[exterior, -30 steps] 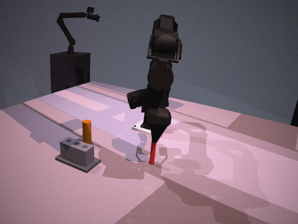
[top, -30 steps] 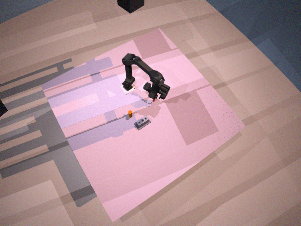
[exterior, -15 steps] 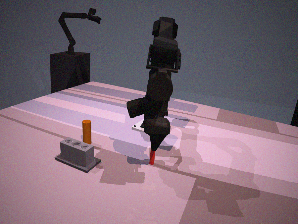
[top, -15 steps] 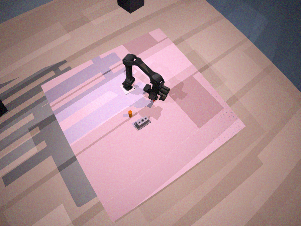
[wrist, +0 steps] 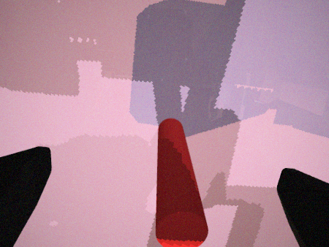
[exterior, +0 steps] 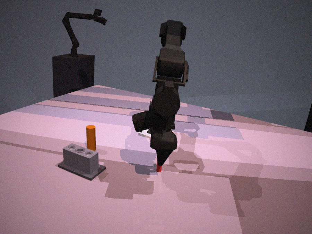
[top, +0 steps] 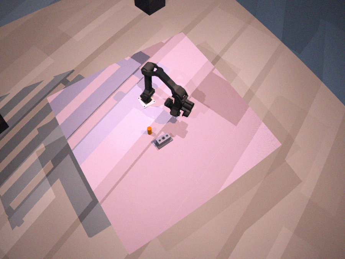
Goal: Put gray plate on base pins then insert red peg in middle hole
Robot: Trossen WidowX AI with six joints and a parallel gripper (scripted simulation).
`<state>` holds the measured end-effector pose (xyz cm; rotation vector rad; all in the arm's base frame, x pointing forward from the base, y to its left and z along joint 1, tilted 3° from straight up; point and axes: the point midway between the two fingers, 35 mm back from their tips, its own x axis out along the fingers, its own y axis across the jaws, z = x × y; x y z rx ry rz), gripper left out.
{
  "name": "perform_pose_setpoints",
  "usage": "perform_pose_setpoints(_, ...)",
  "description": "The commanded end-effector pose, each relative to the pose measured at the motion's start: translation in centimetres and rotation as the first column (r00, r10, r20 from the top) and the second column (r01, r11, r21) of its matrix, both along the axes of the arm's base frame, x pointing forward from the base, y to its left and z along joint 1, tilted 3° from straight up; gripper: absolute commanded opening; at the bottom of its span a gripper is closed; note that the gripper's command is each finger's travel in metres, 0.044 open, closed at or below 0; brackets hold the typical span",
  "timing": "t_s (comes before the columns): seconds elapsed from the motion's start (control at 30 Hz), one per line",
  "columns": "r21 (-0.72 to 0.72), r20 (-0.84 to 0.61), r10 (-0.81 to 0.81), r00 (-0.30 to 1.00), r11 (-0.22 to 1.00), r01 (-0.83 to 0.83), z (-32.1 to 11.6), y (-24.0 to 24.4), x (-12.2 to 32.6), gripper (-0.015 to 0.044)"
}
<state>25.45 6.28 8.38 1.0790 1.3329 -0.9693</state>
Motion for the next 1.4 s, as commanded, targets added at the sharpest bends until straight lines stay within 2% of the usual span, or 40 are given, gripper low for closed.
perform_pose_setpoints(0.0, 0.002, -0.008, -0.002, 1.000, 1.000, 0.002, -0.8, 0.1, -0.3, 0.0440)
perform_pose_setpoints(0.03, 0.002, -0.008, -0.002, 1.000, 1.000, 0.002, -0.8, 0.1, -0.3, 0.0440)
perform_pose_setpoints(0.57, 0.002, -0.008, -0.002, 1.000, 1.000, 0.002, -0.8, 0.1, -0.3, 0.0020)
perform_pose_setpoints(0.67, 0.002, -0.008, -0.002, 1.000, 1.000, 0.002, -0.8, 0.1, -0.3, 0.0000)
perform_pose_setpoints(0.9, 0.002, -0.008, -0.002, 1.000, 1.000, 0.002, -0.5, 0.1, -0.2, 0.0000)
perform_pose_setpoints(1.37, 0.002, -0.008, -0.002, 1.000, 1.000, 0.002, 3.7, -0.1, 0.2, 0.0000)
